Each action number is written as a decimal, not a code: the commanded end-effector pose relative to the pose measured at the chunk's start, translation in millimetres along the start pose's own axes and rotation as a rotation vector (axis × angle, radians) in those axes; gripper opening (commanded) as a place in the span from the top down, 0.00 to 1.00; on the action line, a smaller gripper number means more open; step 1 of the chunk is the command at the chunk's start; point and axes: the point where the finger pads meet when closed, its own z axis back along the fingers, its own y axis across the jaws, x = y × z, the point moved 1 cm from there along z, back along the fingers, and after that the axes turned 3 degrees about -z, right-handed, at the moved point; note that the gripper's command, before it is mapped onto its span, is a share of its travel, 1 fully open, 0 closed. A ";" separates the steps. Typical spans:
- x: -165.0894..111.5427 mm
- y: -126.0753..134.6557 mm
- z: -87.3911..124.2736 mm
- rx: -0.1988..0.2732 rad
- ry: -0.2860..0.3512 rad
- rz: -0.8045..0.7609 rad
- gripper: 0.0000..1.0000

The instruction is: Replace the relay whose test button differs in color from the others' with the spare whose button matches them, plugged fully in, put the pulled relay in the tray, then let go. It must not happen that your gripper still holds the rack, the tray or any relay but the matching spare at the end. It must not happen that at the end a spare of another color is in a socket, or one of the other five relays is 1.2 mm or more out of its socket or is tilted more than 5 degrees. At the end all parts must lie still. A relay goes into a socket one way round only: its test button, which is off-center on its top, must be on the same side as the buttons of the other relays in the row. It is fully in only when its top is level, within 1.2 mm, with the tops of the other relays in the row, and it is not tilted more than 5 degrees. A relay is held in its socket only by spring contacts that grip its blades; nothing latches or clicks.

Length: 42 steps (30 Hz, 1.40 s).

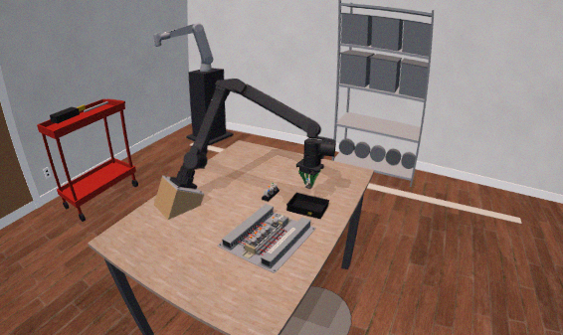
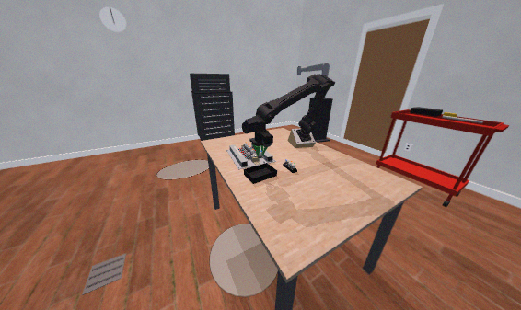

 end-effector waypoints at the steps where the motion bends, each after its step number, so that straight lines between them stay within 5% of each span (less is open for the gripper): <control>1: 17.7 -7.8 11.4 -0.020 -0.010 0.016 1.00; 42: 15.5 -0.2 4.5 0.000 -0.002 0.004 1.00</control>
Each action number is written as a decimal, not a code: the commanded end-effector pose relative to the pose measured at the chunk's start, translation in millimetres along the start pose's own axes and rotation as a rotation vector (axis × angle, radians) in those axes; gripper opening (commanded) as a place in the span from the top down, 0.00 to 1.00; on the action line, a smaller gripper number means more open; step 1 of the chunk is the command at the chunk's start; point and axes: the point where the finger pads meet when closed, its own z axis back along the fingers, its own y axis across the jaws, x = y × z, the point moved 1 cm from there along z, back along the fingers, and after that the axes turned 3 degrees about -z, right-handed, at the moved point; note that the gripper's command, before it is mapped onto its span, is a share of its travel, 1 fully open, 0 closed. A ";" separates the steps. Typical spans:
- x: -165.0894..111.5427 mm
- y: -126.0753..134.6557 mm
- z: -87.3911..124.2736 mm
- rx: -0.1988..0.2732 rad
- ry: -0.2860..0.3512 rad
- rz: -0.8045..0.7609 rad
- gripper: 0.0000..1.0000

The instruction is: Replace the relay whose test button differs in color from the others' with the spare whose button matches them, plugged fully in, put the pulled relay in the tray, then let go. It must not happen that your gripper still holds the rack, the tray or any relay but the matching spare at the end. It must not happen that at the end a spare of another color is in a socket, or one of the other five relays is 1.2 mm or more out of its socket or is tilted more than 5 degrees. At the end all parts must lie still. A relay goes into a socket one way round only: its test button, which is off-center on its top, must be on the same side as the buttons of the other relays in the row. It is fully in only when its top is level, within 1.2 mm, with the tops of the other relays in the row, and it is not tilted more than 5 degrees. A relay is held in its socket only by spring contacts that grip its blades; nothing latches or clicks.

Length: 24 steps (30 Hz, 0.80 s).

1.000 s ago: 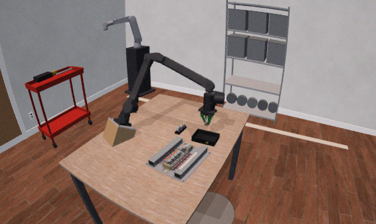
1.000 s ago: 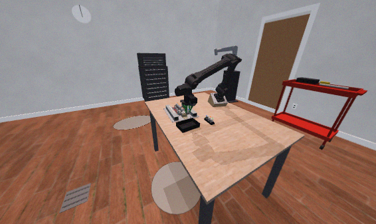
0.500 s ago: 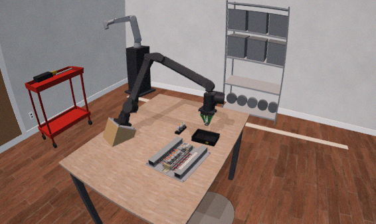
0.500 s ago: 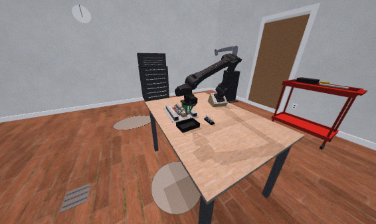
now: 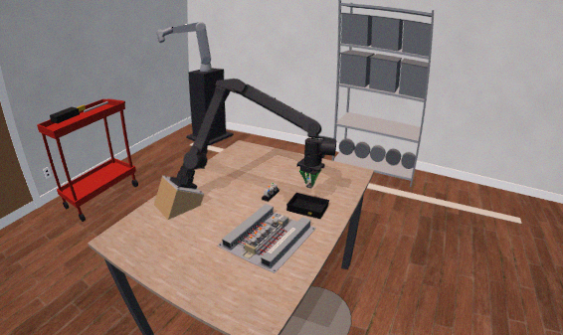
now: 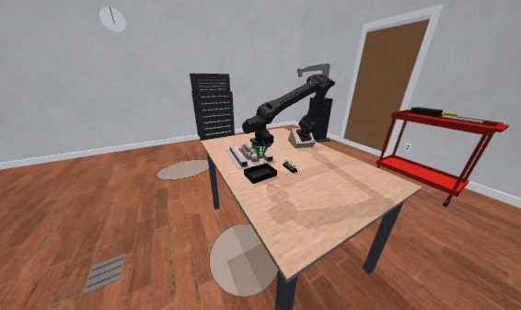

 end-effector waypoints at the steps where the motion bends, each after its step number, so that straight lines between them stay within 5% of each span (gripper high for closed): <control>1: 10.0 0.2 3.4 0.002 -0.001 0.002 1.00; 24: 6.1 1.0 -7.3 0.007 0.001 -0.002 1.00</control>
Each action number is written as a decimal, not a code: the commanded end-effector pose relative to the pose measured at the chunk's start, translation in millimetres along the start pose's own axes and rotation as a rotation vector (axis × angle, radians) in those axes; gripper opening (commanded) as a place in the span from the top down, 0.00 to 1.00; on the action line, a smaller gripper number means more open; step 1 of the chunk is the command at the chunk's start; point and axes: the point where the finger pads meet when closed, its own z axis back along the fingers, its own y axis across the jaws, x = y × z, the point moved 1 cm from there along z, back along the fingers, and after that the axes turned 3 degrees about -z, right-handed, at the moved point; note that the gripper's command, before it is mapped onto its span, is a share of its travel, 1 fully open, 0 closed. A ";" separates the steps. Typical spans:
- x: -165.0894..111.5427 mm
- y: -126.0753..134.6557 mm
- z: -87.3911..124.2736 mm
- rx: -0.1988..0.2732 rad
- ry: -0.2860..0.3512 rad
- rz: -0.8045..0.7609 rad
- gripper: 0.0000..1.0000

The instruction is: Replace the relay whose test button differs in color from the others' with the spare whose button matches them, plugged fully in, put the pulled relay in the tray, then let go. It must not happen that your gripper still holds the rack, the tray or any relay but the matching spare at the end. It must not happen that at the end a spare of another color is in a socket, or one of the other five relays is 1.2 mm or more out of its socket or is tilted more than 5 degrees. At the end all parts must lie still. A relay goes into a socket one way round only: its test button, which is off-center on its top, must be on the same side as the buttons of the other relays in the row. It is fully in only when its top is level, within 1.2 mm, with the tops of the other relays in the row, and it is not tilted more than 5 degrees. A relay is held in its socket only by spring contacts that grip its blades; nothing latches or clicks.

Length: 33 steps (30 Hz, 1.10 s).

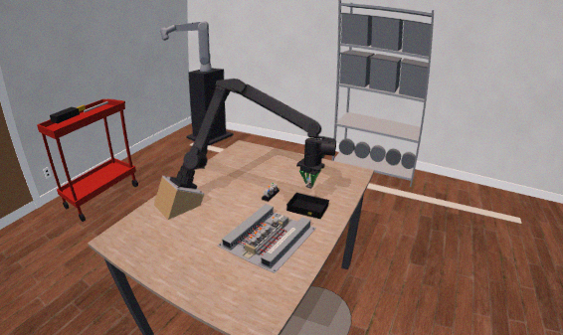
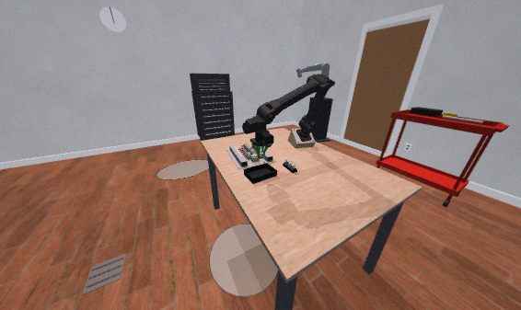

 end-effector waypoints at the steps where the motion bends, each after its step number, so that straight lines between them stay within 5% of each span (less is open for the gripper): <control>1: 5.8 0.2 -7.9 0.005 0.000 0.000 1.00; 33: 6.9 -2.4 -63.0 -0.005 -0.004 0.005 1.00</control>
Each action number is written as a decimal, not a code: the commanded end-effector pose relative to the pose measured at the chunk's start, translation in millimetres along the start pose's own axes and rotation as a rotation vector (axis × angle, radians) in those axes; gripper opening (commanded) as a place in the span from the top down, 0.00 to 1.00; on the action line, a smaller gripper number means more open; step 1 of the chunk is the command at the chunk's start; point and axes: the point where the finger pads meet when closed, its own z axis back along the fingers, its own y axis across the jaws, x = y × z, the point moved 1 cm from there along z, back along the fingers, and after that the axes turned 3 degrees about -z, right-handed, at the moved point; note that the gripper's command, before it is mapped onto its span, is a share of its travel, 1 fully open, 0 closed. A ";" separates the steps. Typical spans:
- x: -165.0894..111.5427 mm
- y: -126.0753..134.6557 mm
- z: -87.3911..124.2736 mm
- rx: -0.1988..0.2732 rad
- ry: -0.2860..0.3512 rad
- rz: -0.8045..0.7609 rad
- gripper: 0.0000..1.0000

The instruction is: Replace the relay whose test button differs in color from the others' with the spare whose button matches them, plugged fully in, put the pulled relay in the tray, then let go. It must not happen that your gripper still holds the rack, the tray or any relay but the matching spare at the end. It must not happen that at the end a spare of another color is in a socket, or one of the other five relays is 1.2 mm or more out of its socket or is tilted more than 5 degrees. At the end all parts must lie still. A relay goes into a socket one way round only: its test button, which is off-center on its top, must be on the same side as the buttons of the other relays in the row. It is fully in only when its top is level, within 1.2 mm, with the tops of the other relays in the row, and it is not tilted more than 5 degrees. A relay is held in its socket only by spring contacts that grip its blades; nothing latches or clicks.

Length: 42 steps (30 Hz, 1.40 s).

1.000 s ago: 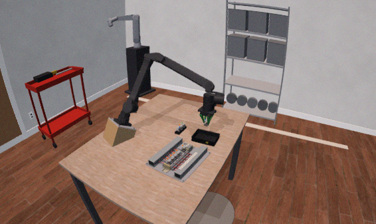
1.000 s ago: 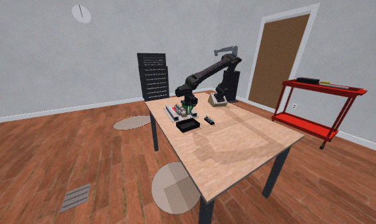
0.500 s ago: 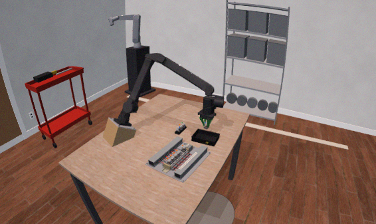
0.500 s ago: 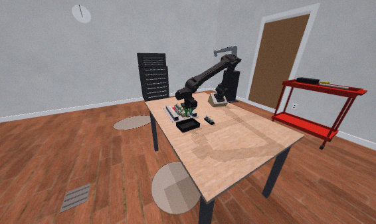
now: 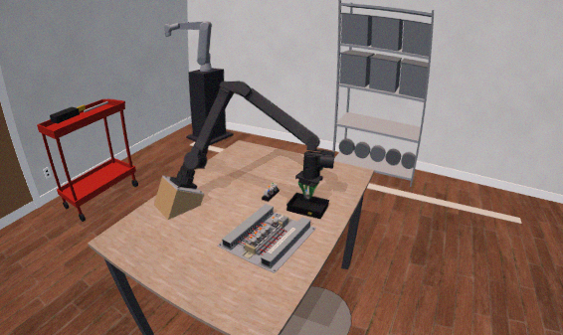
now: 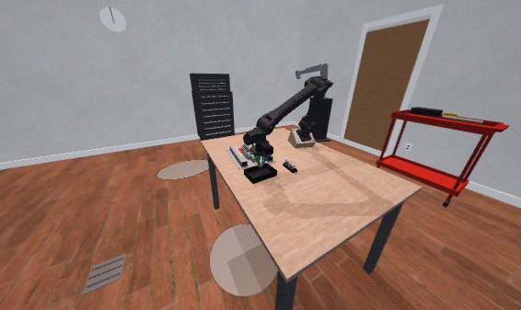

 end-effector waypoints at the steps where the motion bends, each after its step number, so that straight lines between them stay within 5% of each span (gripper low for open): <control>1: 9.7 -4.7 -7.6 -0.016 -0.010 0.006 1.00; 25: 8.2 -2.9 -47.9 -0.012 -0.008 0.005 1.00; 42: 12.9 -6.7 -46.6 -0.025 -0.015 0.012 1.00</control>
